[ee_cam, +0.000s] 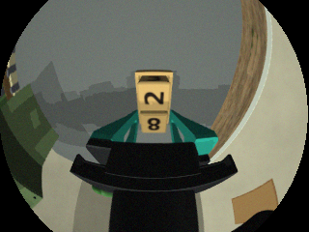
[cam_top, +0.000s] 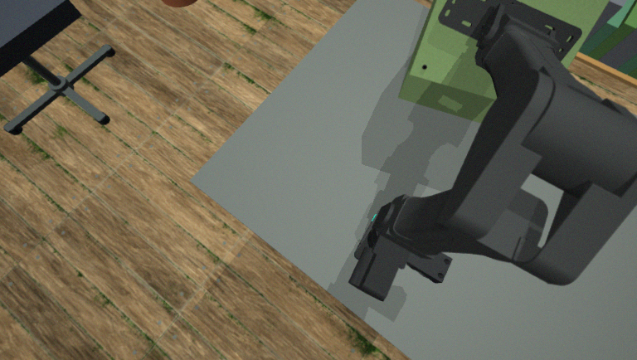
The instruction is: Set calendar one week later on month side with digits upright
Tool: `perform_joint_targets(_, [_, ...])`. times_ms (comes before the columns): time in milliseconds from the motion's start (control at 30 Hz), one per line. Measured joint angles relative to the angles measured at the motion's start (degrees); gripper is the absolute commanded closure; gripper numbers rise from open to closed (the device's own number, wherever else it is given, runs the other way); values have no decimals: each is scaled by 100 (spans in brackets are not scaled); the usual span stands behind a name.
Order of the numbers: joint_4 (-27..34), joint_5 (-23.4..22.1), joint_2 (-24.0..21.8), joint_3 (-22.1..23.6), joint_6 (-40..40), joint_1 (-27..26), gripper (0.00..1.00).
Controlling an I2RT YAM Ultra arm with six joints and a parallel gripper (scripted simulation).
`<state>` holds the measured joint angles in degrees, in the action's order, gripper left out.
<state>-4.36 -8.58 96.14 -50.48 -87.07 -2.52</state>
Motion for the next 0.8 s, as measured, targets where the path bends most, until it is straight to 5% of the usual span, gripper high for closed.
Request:
perform_joint_targets(400, [0,0,0,0,0,0,53])
perform_joint_targets(433, [0,0,0,0,0,0,73])
perform_joint_targets(800, [0,0,0,0,0,0,73])
